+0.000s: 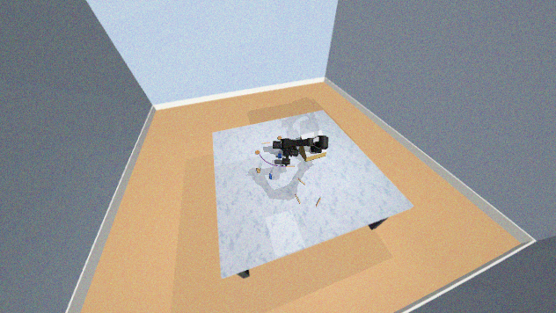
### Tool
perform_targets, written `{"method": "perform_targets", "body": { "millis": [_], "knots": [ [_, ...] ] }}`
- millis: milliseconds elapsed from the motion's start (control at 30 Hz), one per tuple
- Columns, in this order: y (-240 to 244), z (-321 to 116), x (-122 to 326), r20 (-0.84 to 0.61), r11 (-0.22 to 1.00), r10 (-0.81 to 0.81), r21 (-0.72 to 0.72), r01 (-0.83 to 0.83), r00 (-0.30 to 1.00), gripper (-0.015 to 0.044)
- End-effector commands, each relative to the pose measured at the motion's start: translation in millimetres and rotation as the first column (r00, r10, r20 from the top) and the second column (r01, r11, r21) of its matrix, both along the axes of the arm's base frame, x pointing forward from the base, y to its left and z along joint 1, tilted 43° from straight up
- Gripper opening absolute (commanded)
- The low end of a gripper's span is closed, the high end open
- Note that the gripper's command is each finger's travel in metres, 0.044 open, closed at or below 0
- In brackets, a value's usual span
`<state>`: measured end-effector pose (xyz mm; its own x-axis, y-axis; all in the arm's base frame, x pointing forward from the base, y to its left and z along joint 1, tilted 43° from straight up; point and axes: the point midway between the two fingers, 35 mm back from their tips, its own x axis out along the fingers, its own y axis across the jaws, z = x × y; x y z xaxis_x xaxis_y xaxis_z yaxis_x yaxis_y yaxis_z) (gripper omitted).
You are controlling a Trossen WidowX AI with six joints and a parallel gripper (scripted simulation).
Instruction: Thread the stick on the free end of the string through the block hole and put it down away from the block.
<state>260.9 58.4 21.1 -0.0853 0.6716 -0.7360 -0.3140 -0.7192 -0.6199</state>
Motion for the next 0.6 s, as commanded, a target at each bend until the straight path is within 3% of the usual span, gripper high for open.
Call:
{"method": "perform_targets", "body": {
  "millis": [0,33,433,567],
  "knots": [
    [2.0,0.9,-2.7,0.027,0.999,0.032,0.008,-0.033,0.999,0.0440],
    [2.0,0.9,-2.7,0.027,0.999,0.032,0.008,-0.033,0.999,0.0440],
    [2.3,1.2,-3.0,0.045,0.999,0.037,-0.001,-0.037,0.998,0.0125],
    [2.3,1.2,-3.0,0.045,0.999,0.037,-0.001,-0.037,0.998,0.0122]
  ]
}}
